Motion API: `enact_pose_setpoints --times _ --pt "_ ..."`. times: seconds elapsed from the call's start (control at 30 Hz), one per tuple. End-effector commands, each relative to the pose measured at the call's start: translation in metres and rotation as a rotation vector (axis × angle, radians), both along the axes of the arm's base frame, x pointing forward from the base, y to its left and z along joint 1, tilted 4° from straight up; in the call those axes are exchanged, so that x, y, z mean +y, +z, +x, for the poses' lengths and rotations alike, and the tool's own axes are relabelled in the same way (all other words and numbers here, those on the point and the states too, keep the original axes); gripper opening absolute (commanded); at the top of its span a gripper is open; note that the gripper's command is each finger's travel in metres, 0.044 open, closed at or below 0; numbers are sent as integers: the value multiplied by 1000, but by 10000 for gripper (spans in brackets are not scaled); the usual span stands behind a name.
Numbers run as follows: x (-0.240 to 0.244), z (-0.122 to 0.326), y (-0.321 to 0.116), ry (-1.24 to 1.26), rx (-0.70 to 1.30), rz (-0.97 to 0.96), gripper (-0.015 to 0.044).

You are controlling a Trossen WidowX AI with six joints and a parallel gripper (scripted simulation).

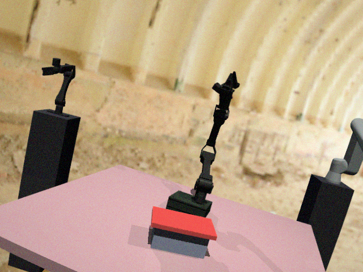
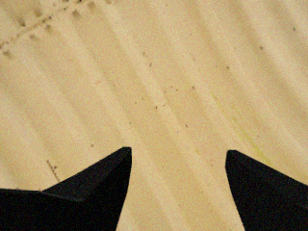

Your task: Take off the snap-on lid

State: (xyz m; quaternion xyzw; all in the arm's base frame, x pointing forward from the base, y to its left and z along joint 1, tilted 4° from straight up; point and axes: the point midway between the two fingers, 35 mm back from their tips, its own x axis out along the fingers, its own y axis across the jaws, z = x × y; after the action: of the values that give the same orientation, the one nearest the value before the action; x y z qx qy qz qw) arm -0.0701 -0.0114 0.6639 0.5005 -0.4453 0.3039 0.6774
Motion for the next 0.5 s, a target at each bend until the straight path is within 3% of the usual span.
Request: enact_pose_setpoints --times 0.0,0.27,0.47 --pt "7 45 -7 -26 104 -35 235" --pt "11 175 -54 -80 433 -93 235" --pt "3 240 -97 -92 628 -110 235"
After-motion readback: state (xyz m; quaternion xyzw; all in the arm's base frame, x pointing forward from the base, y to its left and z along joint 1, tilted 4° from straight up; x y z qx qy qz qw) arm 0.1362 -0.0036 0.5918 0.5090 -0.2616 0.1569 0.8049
